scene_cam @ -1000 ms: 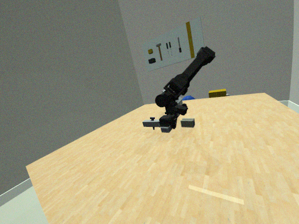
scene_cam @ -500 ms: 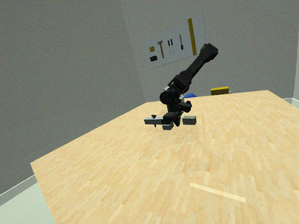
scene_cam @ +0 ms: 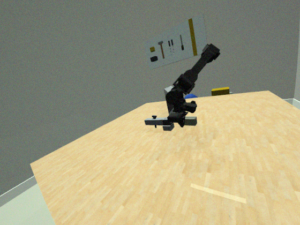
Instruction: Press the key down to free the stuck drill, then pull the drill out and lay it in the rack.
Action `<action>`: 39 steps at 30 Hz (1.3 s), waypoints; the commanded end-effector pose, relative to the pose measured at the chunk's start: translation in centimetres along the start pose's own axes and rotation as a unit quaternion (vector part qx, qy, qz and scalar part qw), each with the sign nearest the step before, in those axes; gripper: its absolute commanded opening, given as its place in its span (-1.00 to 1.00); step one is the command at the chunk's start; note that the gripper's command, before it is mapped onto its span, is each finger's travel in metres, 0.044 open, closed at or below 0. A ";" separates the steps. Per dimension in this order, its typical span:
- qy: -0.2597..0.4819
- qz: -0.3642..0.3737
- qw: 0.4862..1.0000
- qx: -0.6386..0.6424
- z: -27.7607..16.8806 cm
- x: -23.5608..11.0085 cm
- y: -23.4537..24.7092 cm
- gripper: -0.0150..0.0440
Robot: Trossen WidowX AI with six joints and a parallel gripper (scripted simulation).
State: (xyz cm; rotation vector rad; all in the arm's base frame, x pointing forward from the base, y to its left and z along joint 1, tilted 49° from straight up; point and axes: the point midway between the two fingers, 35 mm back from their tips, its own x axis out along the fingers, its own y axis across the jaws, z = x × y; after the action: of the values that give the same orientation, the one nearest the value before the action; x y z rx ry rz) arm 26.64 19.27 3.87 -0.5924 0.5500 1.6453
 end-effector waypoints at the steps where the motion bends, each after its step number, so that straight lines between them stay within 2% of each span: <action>1: -0.001 -0.003 1.000 -0.001 1.0 -0.2 -0.2 -0.49; 2: -0.001 -0.003 1.000 -0.001 1.1 -0.2 -0.2 -0.49; 19: -0.001 -0.003 1.000 -0.001 0.0 0.1 -0.1 1.00; 39: -0.001 -0.003 1.000 -0.001 -0.9 0.4 -0.1 1.00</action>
State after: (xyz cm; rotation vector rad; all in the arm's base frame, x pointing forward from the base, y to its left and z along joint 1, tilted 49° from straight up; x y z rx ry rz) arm 26.81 19.07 3.24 -0.5925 0.5475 1.6370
